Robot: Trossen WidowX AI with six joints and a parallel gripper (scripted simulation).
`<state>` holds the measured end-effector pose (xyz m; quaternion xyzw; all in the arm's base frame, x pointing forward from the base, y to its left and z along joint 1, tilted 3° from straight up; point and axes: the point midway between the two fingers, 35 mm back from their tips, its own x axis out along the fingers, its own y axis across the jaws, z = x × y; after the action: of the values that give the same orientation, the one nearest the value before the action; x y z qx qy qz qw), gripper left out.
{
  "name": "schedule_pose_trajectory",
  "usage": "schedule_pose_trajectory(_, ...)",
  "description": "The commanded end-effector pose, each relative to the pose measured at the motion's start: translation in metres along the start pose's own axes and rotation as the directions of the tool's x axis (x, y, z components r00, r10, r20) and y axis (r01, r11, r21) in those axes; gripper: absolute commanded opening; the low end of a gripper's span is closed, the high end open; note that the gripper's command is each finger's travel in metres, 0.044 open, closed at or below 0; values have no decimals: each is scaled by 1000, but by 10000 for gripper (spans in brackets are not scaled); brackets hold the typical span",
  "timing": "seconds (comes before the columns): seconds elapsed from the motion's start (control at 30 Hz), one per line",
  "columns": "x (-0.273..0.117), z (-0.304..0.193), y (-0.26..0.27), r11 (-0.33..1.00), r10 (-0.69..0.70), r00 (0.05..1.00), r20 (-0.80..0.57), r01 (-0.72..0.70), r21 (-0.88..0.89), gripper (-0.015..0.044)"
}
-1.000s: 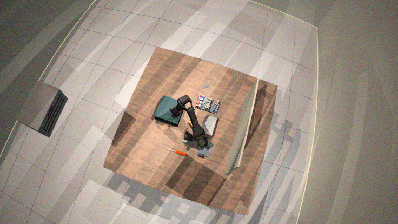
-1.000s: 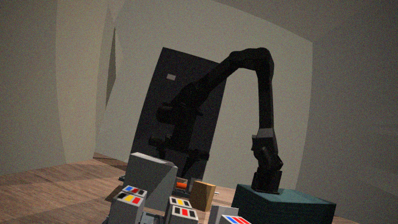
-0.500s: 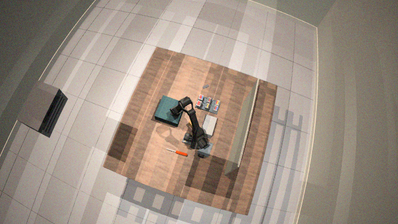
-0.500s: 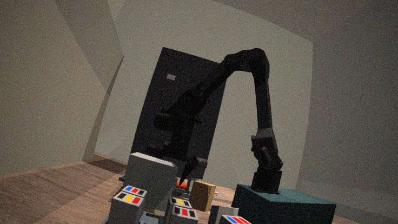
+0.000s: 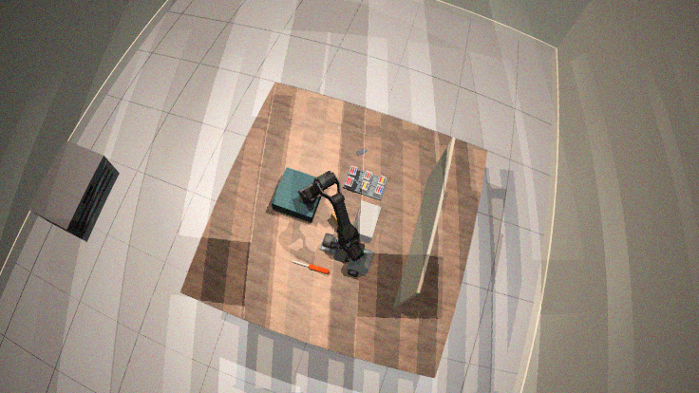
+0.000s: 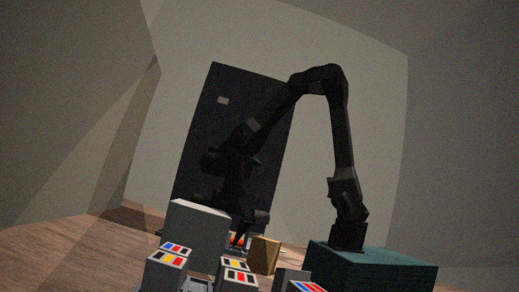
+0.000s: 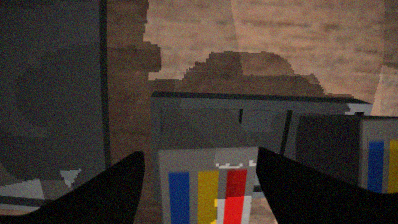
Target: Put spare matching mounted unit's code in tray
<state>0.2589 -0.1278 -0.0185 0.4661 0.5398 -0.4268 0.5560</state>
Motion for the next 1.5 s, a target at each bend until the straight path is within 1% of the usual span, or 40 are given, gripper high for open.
schedule_pose_trajectory(0.0,0,0,0,1000,1,1000,0,-1,0,221)
schedule_pose_trajectory(0.1,0,0,0,1000,1,1000,0,-1,0,142)
schedule_pose_trajectory(0.33,0,0,0,1000,1,1000,0,-1,0,96)
schedule_pose_trajectory(0.43,0,0,0,1000,1,1000,0,-1,0,17)
schedule_pose_trajectory(0.47,0,0,0,1000,1,1000,0,-1,0,0)
schedule_pose_trajectory(0.77,-5,1,1,1000,1,1000,0,-1,0,0)
schedule_pose_trajectory(1.03,-68,1,2,1000,2,1000,-2,-2,5,0)
schedule_pose_trajectory(1.1,-78,0,1,1000,2,1000,-2,-2,6,0)
schedule_pose_trajectory(1.47,-77,0,0,1000,-5,1000,-3,5,12,0)
